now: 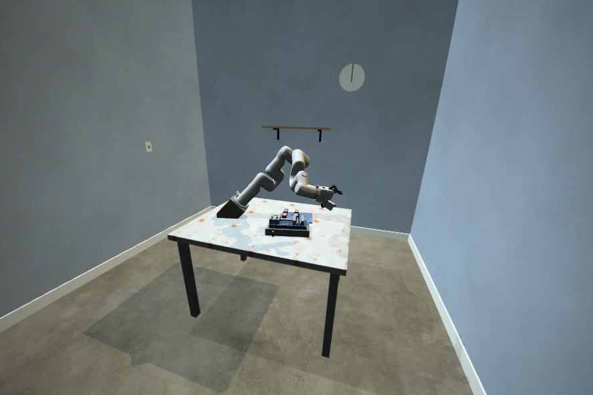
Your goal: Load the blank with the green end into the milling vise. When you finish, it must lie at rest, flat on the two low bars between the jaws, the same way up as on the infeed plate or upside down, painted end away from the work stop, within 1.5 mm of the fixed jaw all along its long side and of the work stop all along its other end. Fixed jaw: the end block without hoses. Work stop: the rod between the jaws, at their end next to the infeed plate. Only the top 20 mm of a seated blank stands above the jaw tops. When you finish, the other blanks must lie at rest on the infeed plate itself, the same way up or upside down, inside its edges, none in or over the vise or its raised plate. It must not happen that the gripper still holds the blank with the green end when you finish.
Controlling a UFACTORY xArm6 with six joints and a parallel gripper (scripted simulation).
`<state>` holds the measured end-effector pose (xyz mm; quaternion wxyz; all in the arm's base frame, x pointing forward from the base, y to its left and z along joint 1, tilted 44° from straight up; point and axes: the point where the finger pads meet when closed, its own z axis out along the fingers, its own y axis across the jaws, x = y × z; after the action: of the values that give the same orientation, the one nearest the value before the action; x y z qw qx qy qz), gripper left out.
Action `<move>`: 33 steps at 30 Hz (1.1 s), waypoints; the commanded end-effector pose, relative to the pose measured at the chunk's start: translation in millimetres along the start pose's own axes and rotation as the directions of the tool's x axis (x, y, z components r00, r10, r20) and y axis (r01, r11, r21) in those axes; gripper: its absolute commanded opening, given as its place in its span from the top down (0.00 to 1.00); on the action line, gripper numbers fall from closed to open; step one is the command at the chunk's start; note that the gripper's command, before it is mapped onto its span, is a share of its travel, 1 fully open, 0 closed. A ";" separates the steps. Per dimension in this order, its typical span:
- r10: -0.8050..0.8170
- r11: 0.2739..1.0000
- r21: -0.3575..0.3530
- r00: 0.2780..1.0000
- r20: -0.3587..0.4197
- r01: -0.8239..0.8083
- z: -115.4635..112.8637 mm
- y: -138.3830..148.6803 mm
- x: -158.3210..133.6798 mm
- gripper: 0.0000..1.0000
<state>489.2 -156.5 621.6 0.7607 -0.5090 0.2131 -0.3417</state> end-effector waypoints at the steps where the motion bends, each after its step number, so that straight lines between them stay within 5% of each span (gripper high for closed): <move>1: -0.004 1.000 0.001 1.000 0.001 0.004 0.2 -1.7 -0.4 0.00; 17: -0.004 1.000 0.001 1.000 0.001 0.004 0.2 -1.7 -0.4 0.00; 18: -0.004 1.000 0.001 1.000 0.001 0.004 0.2 -1.7 -0.4 0.60; 33: -0.004 1.000 0.001 1.000 0.001 0.004 0.2 -1.7 -0.4 0.60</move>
<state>489.2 -156.5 621.6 0.7607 -0.5090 0.2131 -0.3417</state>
